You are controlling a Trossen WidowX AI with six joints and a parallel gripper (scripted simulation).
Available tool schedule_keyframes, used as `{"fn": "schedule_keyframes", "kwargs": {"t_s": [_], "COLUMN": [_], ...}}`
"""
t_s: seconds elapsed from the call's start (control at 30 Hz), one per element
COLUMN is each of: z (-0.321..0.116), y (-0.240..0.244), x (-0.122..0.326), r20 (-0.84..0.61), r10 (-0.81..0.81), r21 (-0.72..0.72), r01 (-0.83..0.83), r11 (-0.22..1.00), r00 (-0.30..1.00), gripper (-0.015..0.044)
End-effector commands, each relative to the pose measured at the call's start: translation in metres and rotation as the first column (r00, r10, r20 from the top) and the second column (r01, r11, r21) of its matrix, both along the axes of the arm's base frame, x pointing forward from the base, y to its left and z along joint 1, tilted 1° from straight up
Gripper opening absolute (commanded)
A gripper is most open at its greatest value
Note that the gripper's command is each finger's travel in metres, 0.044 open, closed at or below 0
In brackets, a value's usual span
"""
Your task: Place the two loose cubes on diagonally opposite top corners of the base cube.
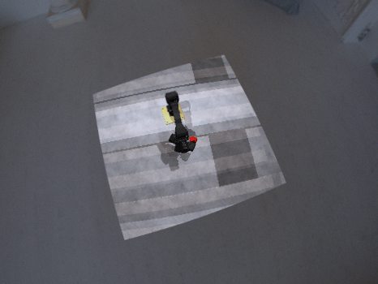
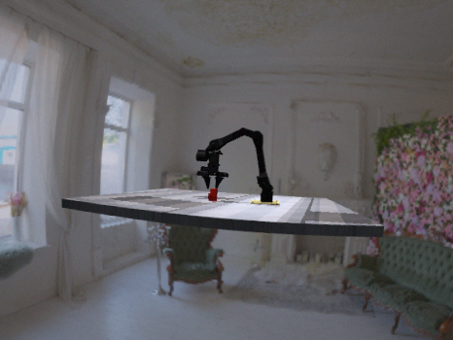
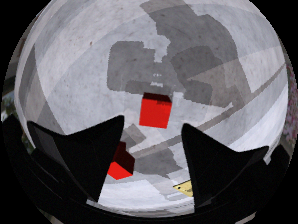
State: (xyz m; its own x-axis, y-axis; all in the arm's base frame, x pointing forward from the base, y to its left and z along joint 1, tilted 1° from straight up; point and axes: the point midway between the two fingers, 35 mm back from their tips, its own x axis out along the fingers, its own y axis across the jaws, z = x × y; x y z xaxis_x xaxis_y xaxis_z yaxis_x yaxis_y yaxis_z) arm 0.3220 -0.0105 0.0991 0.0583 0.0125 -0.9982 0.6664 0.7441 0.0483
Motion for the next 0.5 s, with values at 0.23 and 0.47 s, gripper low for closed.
{"fn": "schedule_keyframes", "kwargs": {"t_s": [0.23,0.47], "z": [-0.018,-0.029], "y": [0.0,0.001], "x": [-0.001,-0.001], "r20": [-0.012,-0.012], "r10": [-0.005,-0.005], "r21": [0.001,0.001], "r01": [0.005,0.005], "r11": [1.0,1.0], "r00": [1.0,1.0], "gripper": [0.0265,0.0265]}}
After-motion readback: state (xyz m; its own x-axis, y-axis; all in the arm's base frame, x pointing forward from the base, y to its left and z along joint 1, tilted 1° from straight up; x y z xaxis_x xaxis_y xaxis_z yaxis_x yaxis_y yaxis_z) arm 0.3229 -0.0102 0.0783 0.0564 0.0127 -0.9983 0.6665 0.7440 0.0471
